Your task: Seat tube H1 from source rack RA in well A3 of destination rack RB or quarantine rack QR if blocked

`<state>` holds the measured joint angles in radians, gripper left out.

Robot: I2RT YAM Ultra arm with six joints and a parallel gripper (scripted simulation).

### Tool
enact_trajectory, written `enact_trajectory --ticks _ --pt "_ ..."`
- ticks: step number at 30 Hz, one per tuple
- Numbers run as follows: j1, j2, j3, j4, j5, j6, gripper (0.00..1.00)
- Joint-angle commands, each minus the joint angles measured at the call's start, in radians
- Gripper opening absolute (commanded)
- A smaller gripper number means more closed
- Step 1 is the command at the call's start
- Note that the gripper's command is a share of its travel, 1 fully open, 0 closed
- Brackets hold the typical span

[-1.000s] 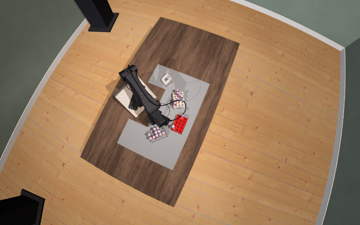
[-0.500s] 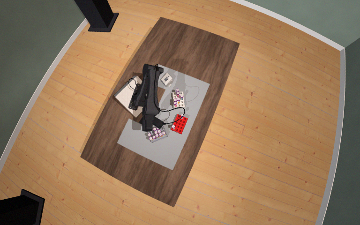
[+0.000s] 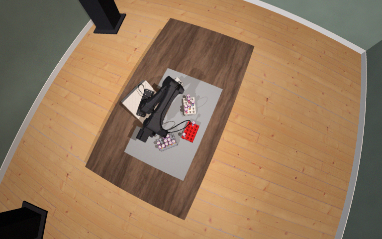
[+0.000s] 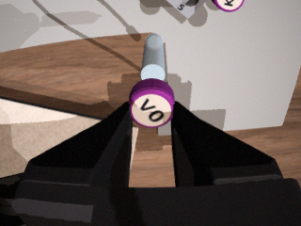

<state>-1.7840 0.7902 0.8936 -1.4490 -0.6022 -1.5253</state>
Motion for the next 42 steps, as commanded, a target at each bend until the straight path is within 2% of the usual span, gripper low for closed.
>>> enact_trajectory --ticks 1,7,22,32,33,42 --pt "-0.024 0.022 0.014 -0.045 -0.055 -0.103 0.00" --pt "0.024 0.038 0.042 -0.007 -0.055 -0.077 0.00" --pt "0.156 0.091 0.108 0.077 -0.011 0.095 0.00" --pt "0.214 0.124 0.146 0.111 0.009 0.163 0.00" --pt "0.208 0.108 0.127 0.100 0.004 0.160 0.00" --pt "0.210 0.108 0.127 0.101 0.006 0.162 0.00"
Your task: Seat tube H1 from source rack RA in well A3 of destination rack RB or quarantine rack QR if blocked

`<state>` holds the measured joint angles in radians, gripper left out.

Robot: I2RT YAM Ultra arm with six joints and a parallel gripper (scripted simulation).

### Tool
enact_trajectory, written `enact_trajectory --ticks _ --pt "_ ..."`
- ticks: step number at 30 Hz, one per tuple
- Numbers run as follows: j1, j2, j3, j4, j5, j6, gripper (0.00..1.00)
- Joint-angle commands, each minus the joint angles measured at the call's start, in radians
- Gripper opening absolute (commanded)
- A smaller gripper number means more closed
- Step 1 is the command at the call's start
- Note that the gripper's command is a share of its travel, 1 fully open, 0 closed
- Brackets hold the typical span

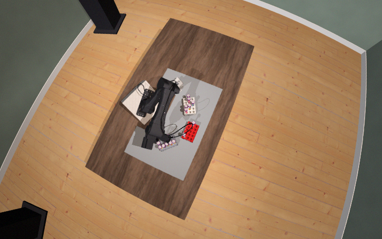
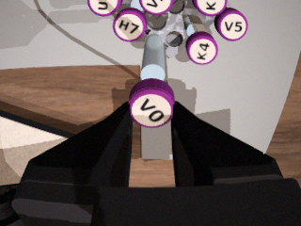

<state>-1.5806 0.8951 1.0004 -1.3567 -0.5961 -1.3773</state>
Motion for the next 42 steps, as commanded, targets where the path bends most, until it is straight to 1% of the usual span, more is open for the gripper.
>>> enact_trajectory --ticks 1,19,20,28,33,37,38,40,42 --pt "0.007 0.003 0.020 0.009 0.000 0.014 0.00" --pt "0.007 0.003 0.020 0.009 0.000 0.015 0.00" --pt "0.018 0.021 0.042 0.022 0.001 0.024 0.00" --pt "0.048 0.026 0.057 0.034 0.015 0.058 0.00" --pt "0.046 0.008 0.051 0.039 0.013 0.061 0.00" --pt "0.049 -0.013 0.000 0.044 0.012 0.062 0.00" --pt "0.051 -0.015 -0.003 0.041 0.013 0.063 0.00" --pt "0.056 -0.018 0.021 0.049 0.013 0.066 0.00" --pt "0.058 -0.018 -0.003 0.052 0.013 0.069 0.00"
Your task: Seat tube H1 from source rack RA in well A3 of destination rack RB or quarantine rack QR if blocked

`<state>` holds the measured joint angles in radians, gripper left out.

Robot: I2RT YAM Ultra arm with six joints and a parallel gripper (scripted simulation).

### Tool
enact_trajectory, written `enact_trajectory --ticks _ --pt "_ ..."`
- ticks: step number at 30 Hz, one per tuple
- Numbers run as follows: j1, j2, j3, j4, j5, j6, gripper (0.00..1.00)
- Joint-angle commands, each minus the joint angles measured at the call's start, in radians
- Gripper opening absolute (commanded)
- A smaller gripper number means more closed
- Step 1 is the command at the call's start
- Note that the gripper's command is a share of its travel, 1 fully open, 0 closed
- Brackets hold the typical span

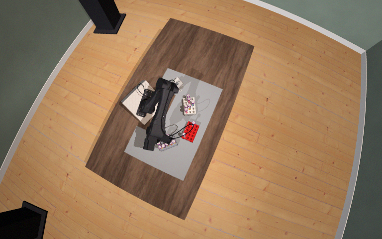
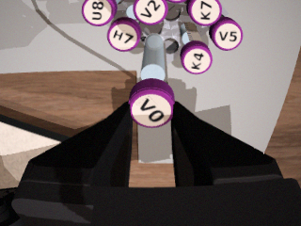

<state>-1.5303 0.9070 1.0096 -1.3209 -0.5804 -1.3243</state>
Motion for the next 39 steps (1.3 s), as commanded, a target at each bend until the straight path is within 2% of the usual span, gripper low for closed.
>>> enact_trajectory --ticks 1,4,10,12,21,26,29,32,37,39 --pt "0.006 -0.031 -0.021 0.018 -0.001 0.017 0.00" --pt "0.014 -0.034 0.003 0.023 0.000 0.022 0.00" --pt "0.009 -0.034 -0.031 0.031 0.004 0.028 0.00" --pt "0.022 -0.036 -0.011 0.035 0.005 0.031 0.00" --pt "0.037 -0.037 -0.045 0.053 0.011 0.047 0.00" --pt "0.039 -0.039 -0.023 0.058 0.008 0.053 0.00" --pt "0.047 -0.038 -0.052 0.065 0.015 0.058 0.00" --pt "0.051 -0.040 -0.029 0.070 0.016 0.064 0.00" --pt "0.056 -0.039 -0.062 0.081 0.020 0.072 0.00" --pt "0.062 -0.041 -0.034 0.084 0.019 0.076 0.00"
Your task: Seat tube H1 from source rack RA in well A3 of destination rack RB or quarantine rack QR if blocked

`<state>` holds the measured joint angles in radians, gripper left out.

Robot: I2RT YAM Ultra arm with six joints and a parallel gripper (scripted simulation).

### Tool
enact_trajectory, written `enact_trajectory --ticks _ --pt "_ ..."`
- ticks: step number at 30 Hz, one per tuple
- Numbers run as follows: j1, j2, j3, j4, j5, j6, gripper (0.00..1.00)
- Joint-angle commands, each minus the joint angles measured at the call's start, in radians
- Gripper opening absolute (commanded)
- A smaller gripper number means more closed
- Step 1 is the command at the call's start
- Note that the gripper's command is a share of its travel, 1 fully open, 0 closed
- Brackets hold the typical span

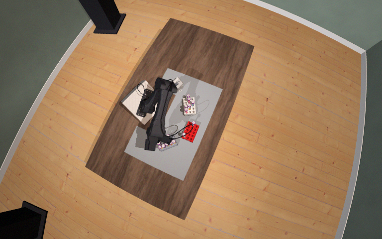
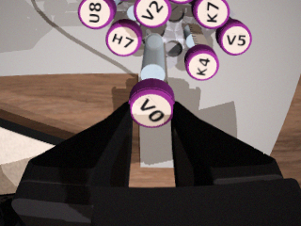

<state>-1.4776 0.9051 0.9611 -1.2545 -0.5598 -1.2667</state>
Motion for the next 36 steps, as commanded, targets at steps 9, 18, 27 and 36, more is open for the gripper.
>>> enact_trajectory --ticks 9,18,27,36 --pt "0.021 -0.040 0.003 0.031 0.002 0.030 0.00" --pt "0.033 -0.039 -0.028 0.050 0.009 0.045 0.00" --pt "0.042 -0.040 -0.027 0.063 0.015 0.056 0.00" --pt "0.057 -0.041 -0.041 0.080 0.017 0.068 0.00"
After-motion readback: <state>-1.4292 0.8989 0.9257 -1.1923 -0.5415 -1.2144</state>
